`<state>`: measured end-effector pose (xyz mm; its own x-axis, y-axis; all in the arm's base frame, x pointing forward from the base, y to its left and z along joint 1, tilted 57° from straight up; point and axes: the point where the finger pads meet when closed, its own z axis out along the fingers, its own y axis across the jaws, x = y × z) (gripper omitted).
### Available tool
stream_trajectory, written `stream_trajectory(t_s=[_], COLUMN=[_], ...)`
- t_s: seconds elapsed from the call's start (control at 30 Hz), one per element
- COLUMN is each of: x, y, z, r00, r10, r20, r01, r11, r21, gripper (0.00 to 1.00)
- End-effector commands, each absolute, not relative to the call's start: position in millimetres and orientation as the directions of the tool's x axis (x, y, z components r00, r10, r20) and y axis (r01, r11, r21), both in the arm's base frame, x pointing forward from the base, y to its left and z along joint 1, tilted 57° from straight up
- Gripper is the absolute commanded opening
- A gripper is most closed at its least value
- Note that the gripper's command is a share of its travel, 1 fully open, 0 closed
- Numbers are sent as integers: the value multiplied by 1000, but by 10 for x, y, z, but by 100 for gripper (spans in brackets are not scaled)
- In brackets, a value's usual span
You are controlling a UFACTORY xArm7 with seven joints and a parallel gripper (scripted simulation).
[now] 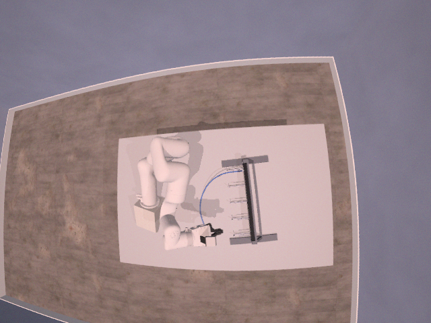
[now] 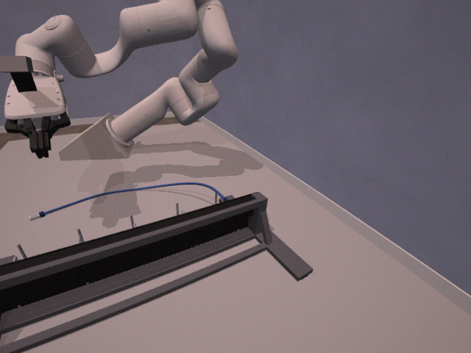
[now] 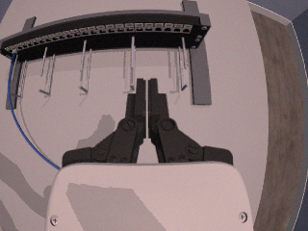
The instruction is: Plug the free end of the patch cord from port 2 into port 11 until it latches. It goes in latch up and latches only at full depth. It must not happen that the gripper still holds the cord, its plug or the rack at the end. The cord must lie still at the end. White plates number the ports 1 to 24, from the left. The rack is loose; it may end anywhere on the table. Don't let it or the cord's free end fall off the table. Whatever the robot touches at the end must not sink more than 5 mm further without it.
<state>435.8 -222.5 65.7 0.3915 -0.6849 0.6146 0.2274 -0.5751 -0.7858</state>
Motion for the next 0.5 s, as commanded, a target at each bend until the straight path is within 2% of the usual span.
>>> stream_trajectory(t_s=[0.0, 0.47], x=[4419, 4524], y=[-2369, -2332], z=[513, 487], r00=[389, 389], r10=[-683, -683], r20=[618, 618], r01=[231, 231], r11=[-577, -577], r21=[-783, -783], gripper=[0, 0])
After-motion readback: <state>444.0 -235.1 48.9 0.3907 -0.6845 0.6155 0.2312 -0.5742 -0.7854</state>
